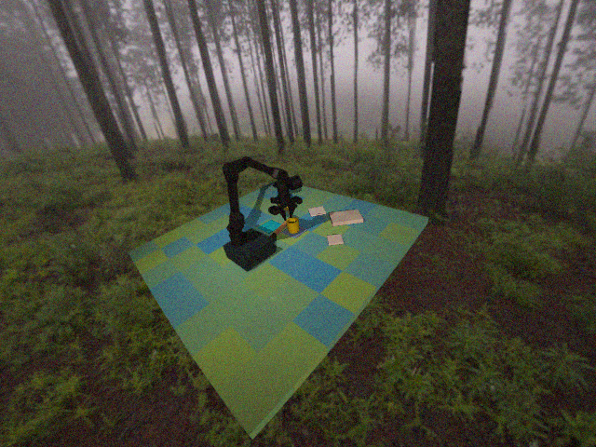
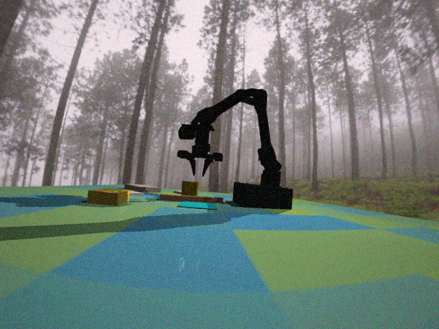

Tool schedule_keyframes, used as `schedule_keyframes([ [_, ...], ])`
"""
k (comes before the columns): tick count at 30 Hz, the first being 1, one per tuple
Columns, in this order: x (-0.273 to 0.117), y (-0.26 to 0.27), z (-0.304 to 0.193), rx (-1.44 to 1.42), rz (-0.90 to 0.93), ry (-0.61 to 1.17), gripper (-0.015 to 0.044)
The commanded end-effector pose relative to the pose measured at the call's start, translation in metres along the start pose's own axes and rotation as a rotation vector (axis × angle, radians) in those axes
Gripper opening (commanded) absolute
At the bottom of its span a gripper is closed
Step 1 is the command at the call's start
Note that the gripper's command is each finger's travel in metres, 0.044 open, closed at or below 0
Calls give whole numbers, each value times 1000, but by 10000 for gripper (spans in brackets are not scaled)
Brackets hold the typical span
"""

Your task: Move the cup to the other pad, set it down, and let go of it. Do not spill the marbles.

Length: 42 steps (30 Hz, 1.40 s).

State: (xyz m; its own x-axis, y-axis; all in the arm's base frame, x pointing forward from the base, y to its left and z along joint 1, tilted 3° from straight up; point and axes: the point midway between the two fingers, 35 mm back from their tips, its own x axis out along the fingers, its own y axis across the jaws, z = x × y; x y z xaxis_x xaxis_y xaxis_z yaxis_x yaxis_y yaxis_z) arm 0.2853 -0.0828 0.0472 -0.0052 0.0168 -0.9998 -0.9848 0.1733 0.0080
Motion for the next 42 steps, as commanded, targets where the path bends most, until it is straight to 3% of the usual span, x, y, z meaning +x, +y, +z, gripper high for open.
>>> schedule_keyframes([
  [1, 3, 0, 0, -10, 4, -5, 166],
  [42, 59, 0, -1, -5, 5, -1, 160],
])
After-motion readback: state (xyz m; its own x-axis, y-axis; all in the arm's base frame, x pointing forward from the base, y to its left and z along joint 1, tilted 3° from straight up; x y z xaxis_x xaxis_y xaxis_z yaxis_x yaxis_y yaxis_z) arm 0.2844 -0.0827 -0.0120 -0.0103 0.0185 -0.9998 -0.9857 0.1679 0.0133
